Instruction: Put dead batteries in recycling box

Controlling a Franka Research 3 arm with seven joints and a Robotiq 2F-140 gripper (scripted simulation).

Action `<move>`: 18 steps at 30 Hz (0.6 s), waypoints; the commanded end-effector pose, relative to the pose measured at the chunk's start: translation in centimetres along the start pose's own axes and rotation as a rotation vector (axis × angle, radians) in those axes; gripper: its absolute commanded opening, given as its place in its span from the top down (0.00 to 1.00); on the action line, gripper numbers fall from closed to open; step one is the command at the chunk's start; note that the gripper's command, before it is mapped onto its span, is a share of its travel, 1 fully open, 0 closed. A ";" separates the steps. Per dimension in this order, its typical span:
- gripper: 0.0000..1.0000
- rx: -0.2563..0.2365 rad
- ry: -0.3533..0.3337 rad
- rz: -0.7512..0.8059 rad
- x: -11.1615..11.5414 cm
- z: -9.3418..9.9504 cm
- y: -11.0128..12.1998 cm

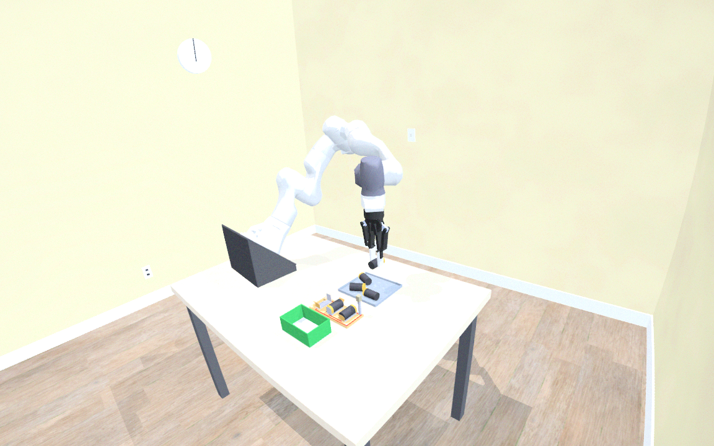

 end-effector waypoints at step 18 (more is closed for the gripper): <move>0.84 -0.004 0.005 0.045 -20.9 0.2 6.3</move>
Point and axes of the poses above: the point where the finger pads meet when closed, its own z axis back along the fingers, its own y axis across the jaws, x = y × z, the point moved 3 cm from there along z, back along the fingers, and after that the axes turned 6 degrees about -z, right-handed, at the moved point
